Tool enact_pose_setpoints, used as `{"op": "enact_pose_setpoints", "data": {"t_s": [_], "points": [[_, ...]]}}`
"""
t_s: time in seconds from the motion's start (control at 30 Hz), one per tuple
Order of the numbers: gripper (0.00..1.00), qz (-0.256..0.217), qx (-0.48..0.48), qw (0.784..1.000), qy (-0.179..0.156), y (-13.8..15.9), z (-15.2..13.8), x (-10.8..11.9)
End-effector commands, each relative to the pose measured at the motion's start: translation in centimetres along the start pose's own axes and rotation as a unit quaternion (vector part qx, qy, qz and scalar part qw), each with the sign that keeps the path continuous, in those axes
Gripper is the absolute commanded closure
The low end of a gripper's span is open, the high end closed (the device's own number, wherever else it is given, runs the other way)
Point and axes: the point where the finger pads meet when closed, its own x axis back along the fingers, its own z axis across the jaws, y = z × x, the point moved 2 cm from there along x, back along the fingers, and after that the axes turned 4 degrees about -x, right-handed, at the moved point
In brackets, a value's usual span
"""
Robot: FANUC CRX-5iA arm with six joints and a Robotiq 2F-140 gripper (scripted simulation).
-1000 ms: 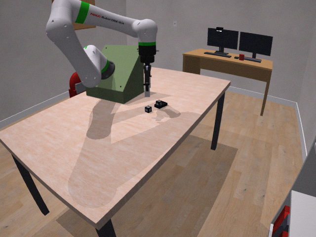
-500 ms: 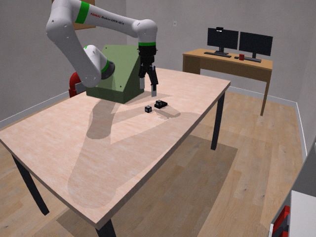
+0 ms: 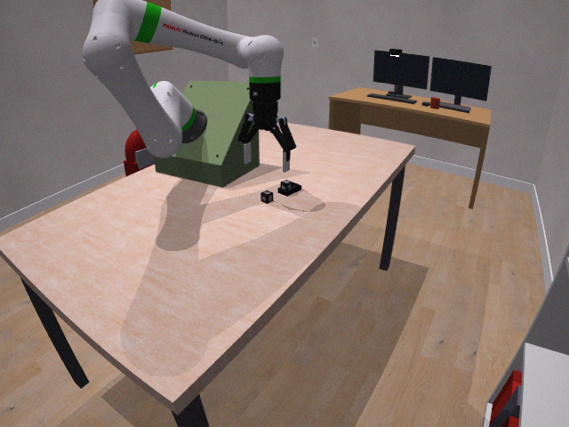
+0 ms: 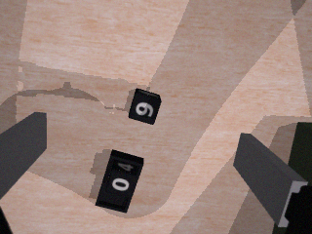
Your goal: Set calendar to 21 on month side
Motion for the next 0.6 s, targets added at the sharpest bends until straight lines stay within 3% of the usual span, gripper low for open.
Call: {"op": "enact_pose_setpoints", "data": {"t_s": [0.0, 0.23, 0.57], "points": [[0.0, -0.004, 0.085, 0.996, 0.004, -0.01, -0.03, -0.02], [0.0, -0.004, 0.188, 0.982, 0.003, -0.01, -0.03, -0.06], [0.0, -0.005, 0.34, 0.941, 0.003, -0.02, -0.03, -0.13]]}}
